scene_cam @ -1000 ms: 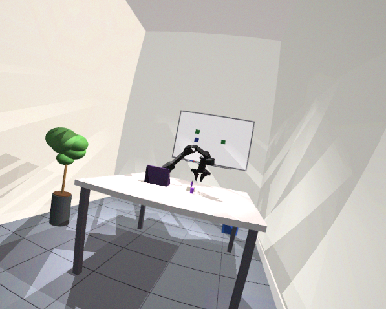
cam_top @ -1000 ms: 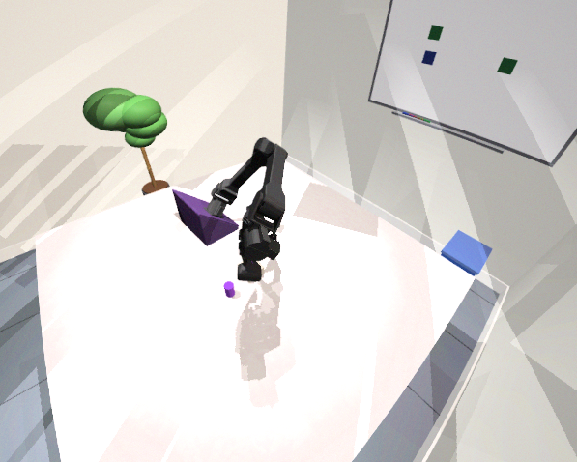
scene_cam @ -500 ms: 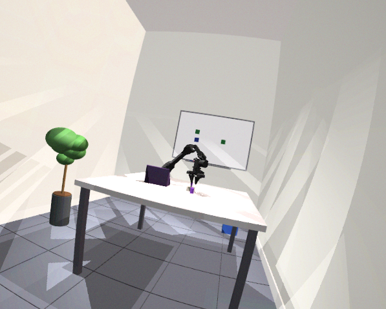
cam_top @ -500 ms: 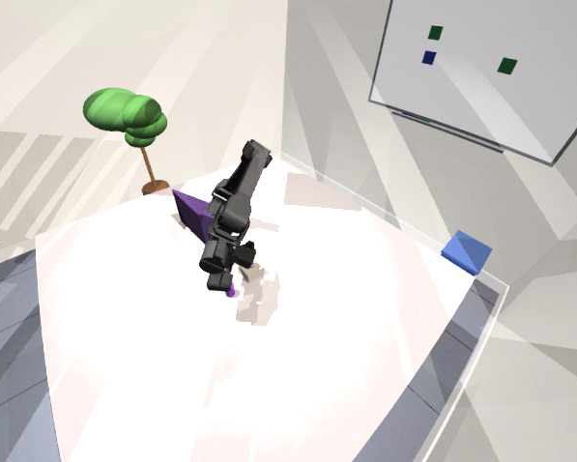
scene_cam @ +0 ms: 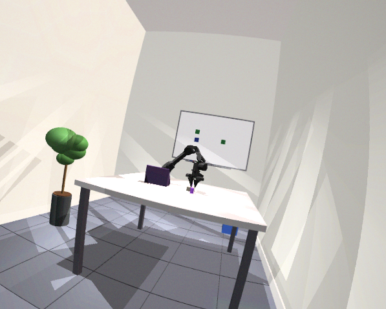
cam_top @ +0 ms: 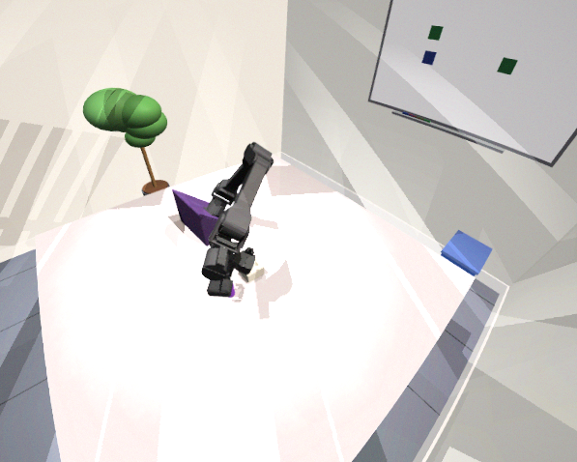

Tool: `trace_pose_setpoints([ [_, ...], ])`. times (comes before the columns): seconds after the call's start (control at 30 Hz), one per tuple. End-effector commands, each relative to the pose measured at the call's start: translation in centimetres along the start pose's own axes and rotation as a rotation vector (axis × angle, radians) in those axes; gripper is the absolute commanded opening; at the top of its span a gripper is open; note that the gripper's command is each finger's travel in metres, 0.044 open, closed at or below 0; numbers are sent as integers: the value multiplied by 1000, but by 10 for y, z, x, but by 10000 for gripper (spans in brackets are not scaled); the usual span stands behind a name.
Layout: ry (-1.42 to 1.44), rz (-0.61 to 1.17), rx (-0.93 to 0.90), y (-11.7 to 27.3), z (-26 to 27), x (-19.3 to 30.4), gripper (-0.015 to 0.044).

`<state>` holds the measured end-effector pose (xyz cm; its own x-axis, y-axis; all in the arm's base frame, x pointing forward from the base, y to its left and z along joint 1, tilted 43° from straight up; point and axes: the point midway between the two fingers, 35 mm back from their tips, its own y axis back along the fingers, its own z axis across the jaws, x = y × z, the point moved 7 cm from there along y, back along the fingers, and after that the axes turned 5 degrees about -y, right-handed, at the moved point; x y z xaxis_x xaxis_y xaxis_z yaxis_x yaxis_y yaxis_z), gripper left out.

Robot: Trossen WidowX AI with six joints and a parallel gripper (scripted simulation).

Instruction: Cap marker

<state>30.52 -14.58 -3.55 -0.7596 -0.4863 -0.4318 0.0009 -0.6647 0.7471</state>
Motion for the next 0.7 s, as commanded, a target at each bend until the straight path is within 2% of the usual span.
trace_pose_setpoints([
  [0.0,-5,-4,-3,-8,0,0,257],
  [0.67,-4,-5,-4,-40,1,0,257],
])
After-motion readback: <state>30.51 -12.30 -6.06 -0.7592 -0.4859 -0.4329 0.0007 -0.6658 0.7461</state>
